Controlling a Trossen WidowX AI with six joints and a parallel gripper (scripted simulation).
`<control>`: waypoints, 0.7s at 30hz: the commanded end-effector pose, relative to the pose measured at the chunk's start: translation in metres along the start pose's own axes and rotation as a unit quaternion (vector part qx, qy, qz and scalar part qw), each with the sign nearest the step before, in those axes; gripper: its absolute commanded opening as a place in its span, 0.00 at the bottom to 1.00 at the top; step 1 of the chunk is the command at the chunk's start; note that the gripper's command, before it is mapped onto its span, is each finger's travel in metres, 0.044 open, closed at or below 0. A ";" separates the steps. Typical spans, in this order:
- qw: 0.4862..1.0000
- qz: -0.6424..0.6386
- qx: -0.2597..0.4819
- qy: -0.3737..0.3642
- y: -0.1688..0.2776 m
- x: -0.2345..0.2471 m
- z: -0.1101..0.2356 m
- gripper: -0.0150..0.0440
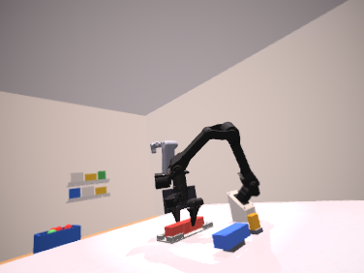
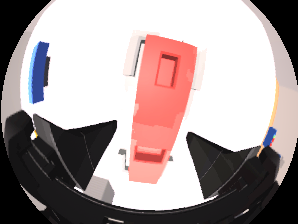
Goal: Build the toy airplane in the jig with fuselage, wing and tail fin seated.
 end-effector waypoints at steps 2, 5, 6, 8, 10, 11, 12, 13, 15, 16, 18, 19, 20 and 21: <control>1.000 0.000 0.000 0.000 0.000 0.000 0.000 1.00; 1.000 0.000 0.000 0.001 -0.001 0.000 0.003 1.00; 1.000 0.000 -0.001 0.001 -0.002 -0.001 0.012 1.00; 1.000 0.000 -0.002 0.003 -0.004 -0.002 0.044 1.00; 1.000 -0.001 -0.002 0.002 -0.003 -0.002 0.081 1.00; 1.000 -0.002 -0.002 0.002 -0.001 -0.002 0.095 1.00; 1.000 -0.002 -0.002 0.001 0.000 -0.001 0.104 1.00; 1.000 -0.002 -0.002 0.001 0.001 -0.001 0.107 1.00; 1.000 -0.002 -0.002 0.001 0.000 -0.002 0.107 1.00; 1.000 -0.002 -0.002 0.001 -0.003 -0.003 0.107 1.00; 1.000 -0.002 -0.002 0.001 -0.003 -0.004 0.107 1.00; 1.000 -0.002 -0.002 0.001 -0.003 -0.004 0.107 1.00; 1.000 -0.002 -0.002 0.001 -0.003 -0.004 0.107 1.00; 1.000 0.004 -0.002 0.001 -0.003 -0.004 0.108 1.00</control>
Point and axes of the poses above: the point midway between the two fingers, 35 mm back from their tips, its own z axis back along the fingers, its own x axis across the jaws, y = z × x, the point moved 7 cm from there along z, back along the fingers, and after that the axes turned 6 degrees about -z, right-handed, at the moved point
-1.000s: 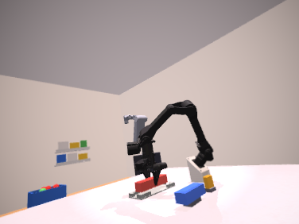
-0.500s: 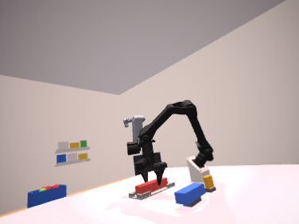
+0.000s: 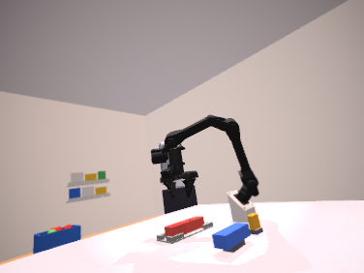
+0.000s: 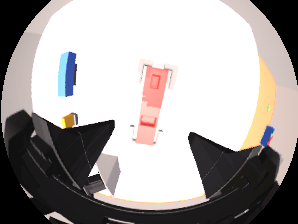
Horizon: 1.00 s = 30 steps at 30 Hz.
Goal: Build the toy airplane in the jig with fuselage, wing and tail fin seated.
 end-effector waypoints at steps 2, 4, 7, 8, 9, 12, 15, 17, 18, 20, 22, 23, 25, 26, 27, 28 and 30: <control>1.000 0.025 0.004 -0.001 -0.002 -0.001 0.001 1.00; 1.000 0.026 0.004 0.000 -0.002 0.001 0.001 1.00; 0.999 0.031 0.005 0.005 -0.011 0.019 0.001 1.00; 0.999 0.034 0.006 0.008 -0.016 0.030 0.001 1.00; 0.999 0.039 0.007 0.011 -0.021 0.044 0.001 1.00; 0.998 0.053 0.009 0.018 -0.034 0.087 -0.002 1.00; 0.998 0.054 0.008 0.020 -0.040 0.116 -0.004 1.00; 0.999 0.048 0.005 0.019 -0.044 0.145 -0.006 1.00; 0.999 0.045 0.003 0.018 -0.045 0.161 -0.007 1.00; 0.999 0.039 0.002 0.013 -0.046 0.193 -0.010 1.00; 0.999 0.034 0.001 0.007 -0.043 0.225 -0.014 1.00; 1.000 0.031 0.002 0.003 -0.041 0.240 -0.016 1.00; 1.000 0.027 0.003 -0.004 -0.036 0.263 -0.019 1.00; 1.000 0.026 0.004 -0.006 -0.034 0.270 -0.019 1.00; 1.000 0.026 0.004 -0.007 -0.034 0.272 -0.020 1.00; 1.000 0.026 0.004 -0.007 -0.034 0.272 -0.020 1.00; 1.000 0.026 0.004 -0.007 -0.034 0.272 -0.020 1.00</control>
Point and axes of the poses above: the point midway between the two fingers, 35 mm back from their tips, its own z axis back along the fingers, its own x axis across the jaws, y = z × x, the point moved 7 cm from there along z, back along the fingers, and after that the axes turned 6 degrees about -z, right-handed, at the moved point
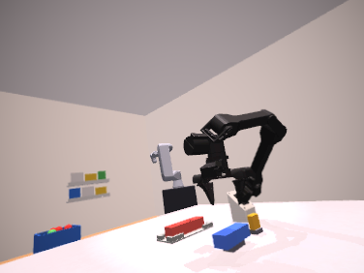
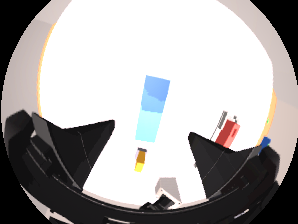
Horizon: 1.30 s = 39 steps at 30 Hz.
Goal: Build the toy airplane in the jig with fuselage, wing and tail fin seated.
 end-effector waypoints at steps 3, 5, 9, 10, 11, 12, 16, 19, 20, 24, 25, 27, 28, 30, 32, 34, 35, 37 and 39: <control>1.000 -0.013 -0.002 -0.003 0.001 0.002 -0.006 1.00; 1.000 -0.013 -0.002 -0.004 0.001 0.002 -0.026 1.00; 1.000 -0.013 -0.002 -0.004 0.001 0.002 -0.033 1.00; 1.000 -0.013 -0.002 -0.004 0.001 0.002 -0.035 1.00; 1.000 -0.013 -0.002 -0.004 0.001 0.003 -0.038 1.00; 1.000 -0.013 -0.002 -0.004 0.001 0.003 -0.044 1.00; 1.000 -0.013 -0.002 -0.004 0.001 0.003 -0.049 1.00; 1.000 -0.013 -0.002 -0.004 0.001 0.003 -0.054 1.00; 1.000 -0.013 -0.002 -0.004 0.000 0.003 -0.056 1.00; 1.000 -0.013 -0.002 -0.004 0.000 0.003 -0.062 1.00; 1.000 -0.013 -0.002 -0.004 0.000 0.003 -0.064 1.00; 1.000 -0.013 -0.002 -0.004 0.000 0.003 -0.067 1.00; 1.000 -0.013 -0.002 -0.004 0.000 0.003 -0.069 1.00; 1.000 -0.013 -0.002 -0.004 0.000 0.003 -0.072 1.00; 1.000 -0.012 -0.002 -0.004 0.000 0.003 -0.075 1.00; 1.000 -0.012 -0.002 -0.004 0.000 0.003 -0.079 1.00; 1.000 -0.012 -0.002 -0.004 0.000 0.003 -0.080 1.00; 1.000 -0.012 -0.002 -0.005 0.000 0.003 -0.083 1.00; 1.000 -0.012 -0.002 -0.005 0.000 0.003 -0.087 1.00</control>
Point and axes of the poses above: the point midway between the two fingers, 35 mm back from their tips, its own z axis back along the fingers, its own x axis across the jaws, y = z × x, the point moved 7 cm from there along z, back along the fingers, and after that the axes turned 6 degrees about -z, right-handed, at the moved point
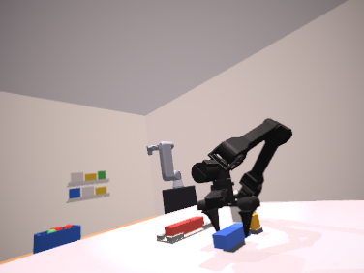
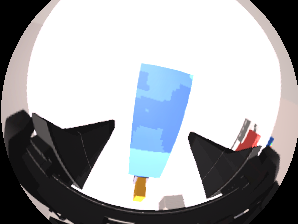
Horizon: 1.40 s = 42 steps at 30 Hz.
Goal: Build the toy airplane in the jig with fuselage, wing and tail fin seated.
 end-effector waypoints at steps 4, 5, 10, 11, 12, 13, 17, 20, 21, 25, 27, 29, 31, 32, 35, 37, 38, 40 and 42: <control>1.000 -0.002 0.001 -0.002 0.001 0.000 -0.010 1.00; 1.000 -0.002 0.001 -0.002 0.001 0.000 -0.011 1.00; 1.000 -0.002 0.001 -0.002 0.001 0.000 -0.011 0.78; 1.000 -0.002 0.001 -0.002 0.001 0.000 -0.011 0.73; 1.000 -0.002 0.001 -0.002 0.001 0.000 -0.011 0.69; 1.000 -0.002 0.001 -0.002 0.001 0.000 -0.011 0.64; 1.000 -0.002 0.001 -0.002 0.001 0.000 -0.011 0.57; 1.000 -0.002 0.001 -0.002 0.001 0.000 -0.011 0.53; 1.000 -0.002 0.001 -0.002 0.001 0.000 -0.011 0.52; 1.000 -0.001 0.003 -0.001 0.001 0.000 -0.009 0.34; 1.000 0.001 0.004 -0.001 0.001 0.000 -0.007 0.25; 1.000 0.003 0.006 0.000 0.000 0.000 -0.005 0.25; 1.000 0.002 0.006 0.000 -0.001 0.000 -0.001 0.25; 1.000 0.002 0.005 0.001 -0.001 0.000 0.001 0.25; 1.000 0.002 0.005 0.002 -0.003 0.000 0.010 0.25; 1.000 0.002 0.004 0.002 -0.004 -0.001 0.016 0.25; 1.000 0.001 0.004 0.003 -0.004 -0.001 0.019 0.25; 1.000 0.001 0.004 0.003 -0.005 -0.001 0.026 0.25; 1.000 0.001 0.003 0.003 -0.005 -0.001 0.032 0.25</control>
Point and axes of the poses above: the point midway between the two fingers, 35 mm back from their tips, its own z axis back along the fingers, its own x axis across the jaws, y = z × x, the point moved 7 cm from there along z, back along the fingers, and after that the axes turned 6 degrees about -z, right-handed, at the moved point
